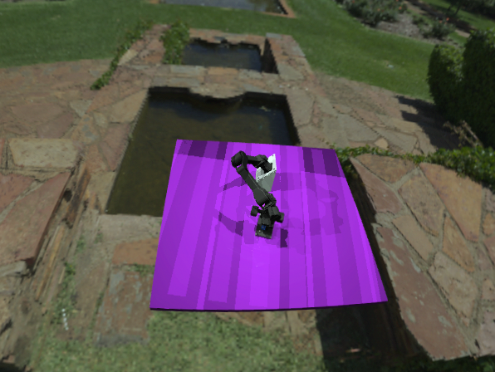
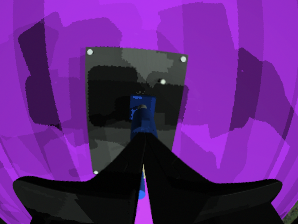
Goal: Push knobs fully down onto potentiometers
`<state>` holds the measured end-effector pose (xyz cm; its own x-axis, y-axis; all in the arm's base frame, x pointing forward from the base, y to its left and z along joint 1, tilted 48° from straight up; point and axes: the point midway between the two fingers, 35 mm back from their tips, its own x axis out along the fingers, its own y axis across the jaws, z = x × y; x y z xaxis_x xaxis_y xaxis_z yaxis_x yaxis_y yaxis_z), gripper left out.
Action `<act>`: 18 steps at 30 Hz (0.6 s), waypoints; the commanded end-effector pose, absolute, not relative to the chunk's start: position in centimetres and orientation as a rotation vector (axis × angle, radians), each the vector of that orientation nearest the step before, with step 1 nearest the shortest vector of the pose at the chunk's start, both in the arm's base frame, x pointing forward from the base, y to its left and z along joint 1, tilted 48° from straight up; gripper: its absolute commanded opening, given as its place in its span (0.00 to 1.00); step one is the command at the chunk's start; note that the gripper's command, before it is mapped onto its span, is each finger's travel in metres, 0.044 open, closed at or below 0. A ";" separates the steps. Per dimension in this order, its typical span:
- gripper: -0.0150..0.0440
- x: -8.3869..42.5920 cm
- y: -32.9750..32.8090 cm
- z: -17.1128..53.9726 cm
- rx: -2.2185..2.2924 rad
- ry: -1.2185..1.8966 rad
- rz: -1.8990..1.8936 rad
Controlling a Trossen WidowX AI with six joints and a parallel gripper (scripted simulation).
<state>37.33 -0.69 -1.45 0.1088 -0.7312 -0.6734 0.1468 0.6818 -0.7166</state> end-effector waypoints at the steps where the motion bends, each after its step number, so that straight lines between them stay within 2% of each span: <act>1: 0.25 37.3 -0.7 -1.5 -0.555 1.314 -0.696; 18: 0.25 37.4 -1.0 -1.7 -0.556 1.314 -0.696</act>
